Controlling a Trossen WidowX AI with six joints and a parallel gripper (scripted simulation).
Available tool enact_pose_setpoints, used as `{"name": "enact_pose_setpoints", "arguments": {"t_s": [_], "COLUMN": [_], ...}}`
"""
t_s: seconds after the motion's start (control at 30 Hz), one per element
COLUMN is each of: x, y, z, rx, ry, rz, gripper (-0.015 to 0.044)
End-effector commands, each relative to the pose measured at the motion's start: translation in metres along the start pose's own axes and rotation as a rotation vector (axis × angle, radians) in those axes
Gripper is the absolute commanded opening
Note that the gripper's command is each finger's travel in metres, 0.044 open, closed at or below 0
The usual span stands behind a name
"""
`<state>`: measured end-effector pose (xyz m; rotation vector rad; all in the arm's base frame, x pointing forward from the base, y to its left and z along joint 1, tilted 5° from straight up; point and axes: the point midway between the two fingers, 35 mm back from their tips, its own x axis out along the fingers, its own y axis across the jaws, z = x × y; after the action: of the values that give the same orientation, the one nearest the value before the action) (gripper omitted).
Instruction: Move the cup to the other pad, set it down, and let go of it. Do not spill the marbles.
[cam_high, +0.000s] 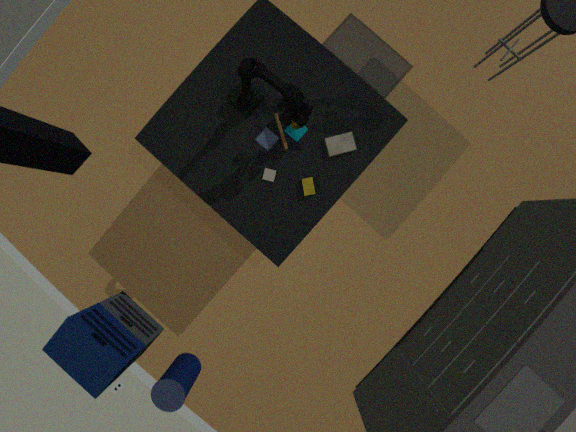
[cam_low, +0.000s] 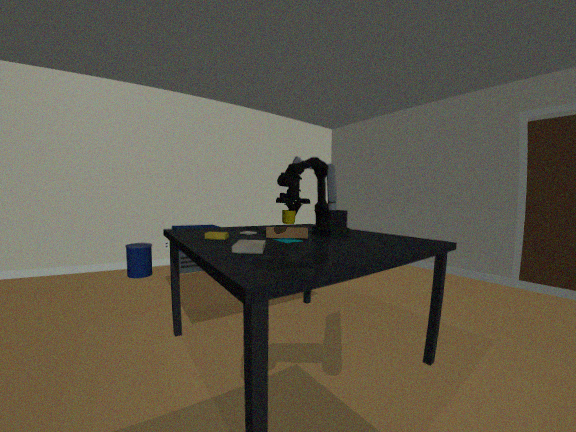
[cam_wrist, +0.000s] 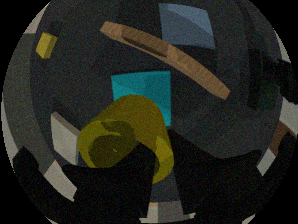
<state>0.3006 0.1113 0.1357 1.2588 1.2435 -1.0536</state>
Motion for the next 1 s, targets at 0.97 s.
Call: {"name": "enact_pose_setpoints", "arguments": {"t_s": [0.97], "x": [0.049], "y": [0.002], "z": [-0.002], "rx": [0.005], "ry": [-0.005], "rz": [-0.009], "gripper": [0.0000]}}
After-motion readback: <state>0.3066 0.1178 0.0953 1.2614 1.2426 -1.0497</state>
